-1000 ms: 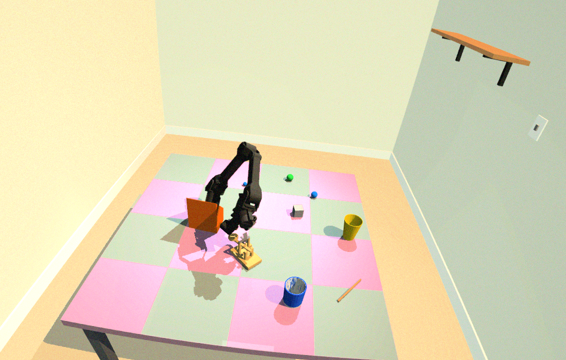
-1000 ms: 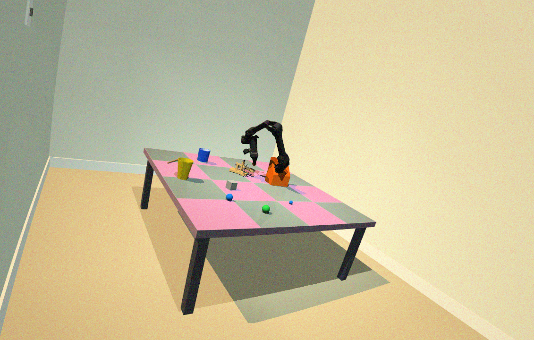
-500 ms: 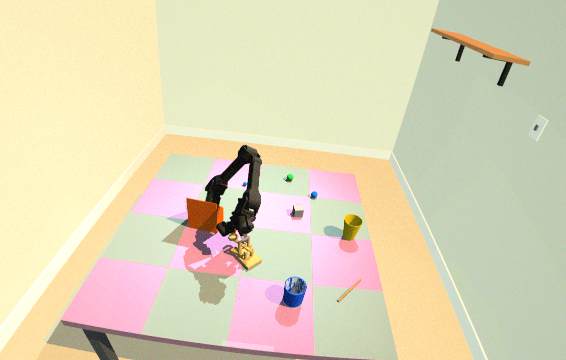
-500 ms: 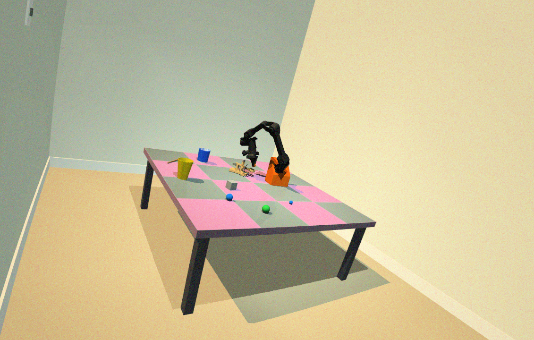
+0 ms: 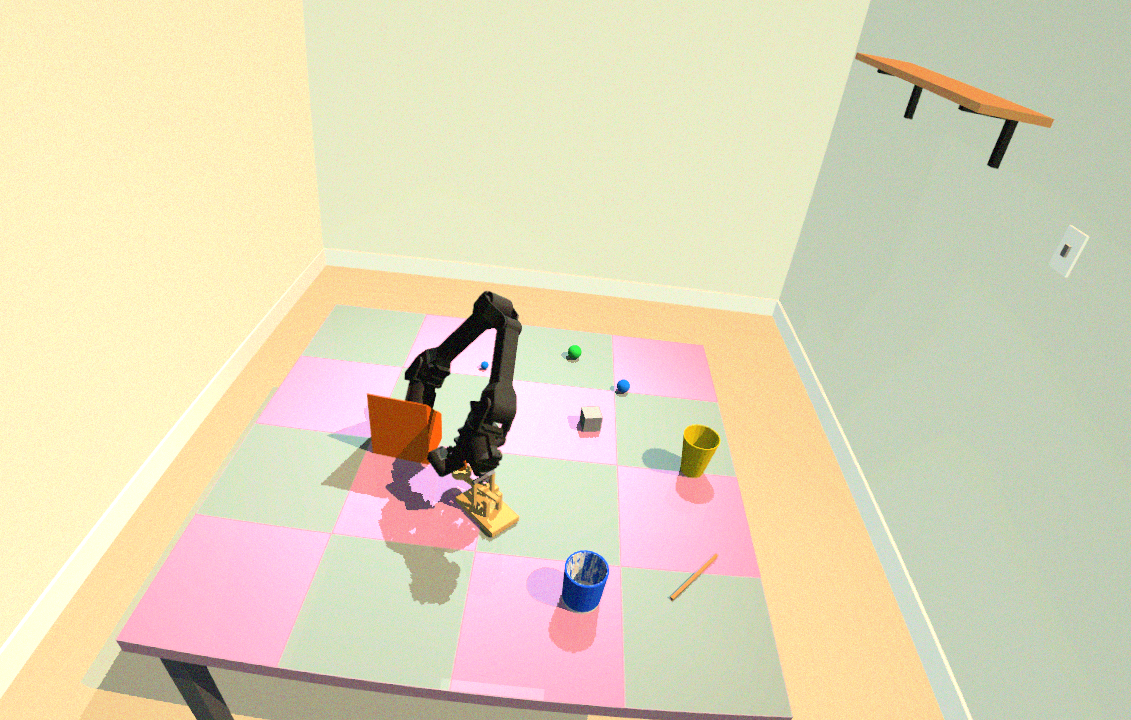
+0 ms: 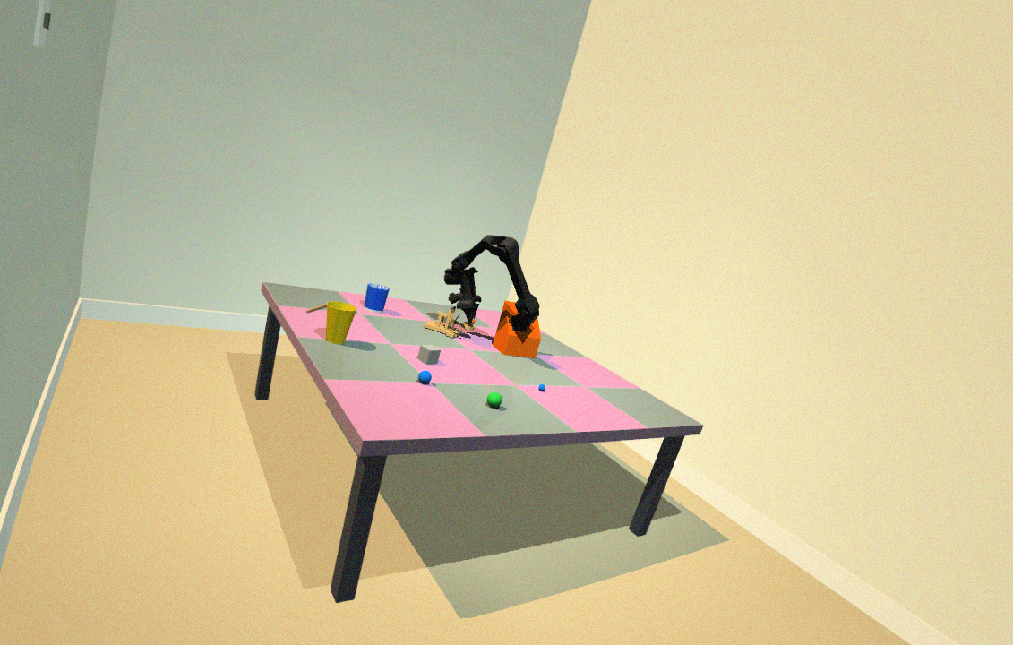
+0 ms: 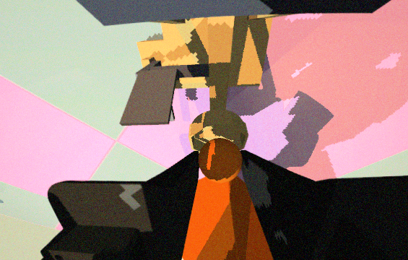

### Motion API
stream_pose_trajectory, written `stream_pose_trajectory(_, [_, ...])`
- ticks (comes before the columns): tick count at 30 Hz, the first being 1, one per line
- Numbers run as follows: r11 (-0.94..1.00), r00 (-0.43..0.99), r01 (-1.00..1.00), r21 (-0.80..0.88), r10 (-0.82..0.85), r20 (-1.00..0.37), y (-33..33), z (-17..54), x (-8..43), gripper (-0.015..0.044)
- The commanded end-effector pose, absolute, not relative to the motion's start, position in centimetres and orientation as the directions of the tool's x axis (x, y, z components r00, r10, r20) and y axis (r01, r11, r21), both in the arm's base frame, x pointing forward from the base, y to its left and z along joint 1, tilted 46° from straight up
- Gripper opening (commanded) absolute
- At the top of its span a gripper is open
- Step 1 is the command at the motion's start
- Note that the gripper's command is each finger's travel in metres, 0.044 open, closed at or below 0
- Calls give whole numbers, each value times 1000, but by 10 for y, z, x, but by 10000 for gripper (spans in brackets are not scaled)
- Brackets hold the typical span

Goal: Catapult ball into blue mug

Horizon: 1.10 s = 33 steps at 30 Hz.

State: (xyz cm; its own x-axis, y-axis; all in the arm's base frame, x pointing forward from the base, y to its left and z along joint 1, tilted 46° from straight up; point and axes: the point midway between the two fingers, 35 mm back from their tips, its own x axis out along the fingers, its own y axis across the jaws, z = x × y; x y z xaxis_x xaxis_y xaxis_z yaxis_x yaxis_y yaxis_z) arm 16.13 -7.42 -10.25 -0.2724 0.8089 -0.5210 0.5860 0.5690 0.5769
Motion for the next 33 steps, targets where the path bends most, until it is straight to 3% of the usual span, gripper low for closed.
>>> stream_pose_trajectory(1, [569,-271,586,577,809,-522,-75,-102,161,0])
stream_pose_trajectory(4, [569,-271,586,577,809,-522,-75,-102,161,0])
stream_pose_trajectory(14, [569,-271,586,577,809,-522,-77,-101,162,263])
stream_pose_trajectory(21, [567,-268,593,571,809,-524,-152,-28,162,440])
stream_pose_trajectory(25, [568,-251,599,563,802,-542,-151,-39,168,440])
stream_pose_trajectory(33, [609,-90,610,507,689,-719,-199,-72,223,440])
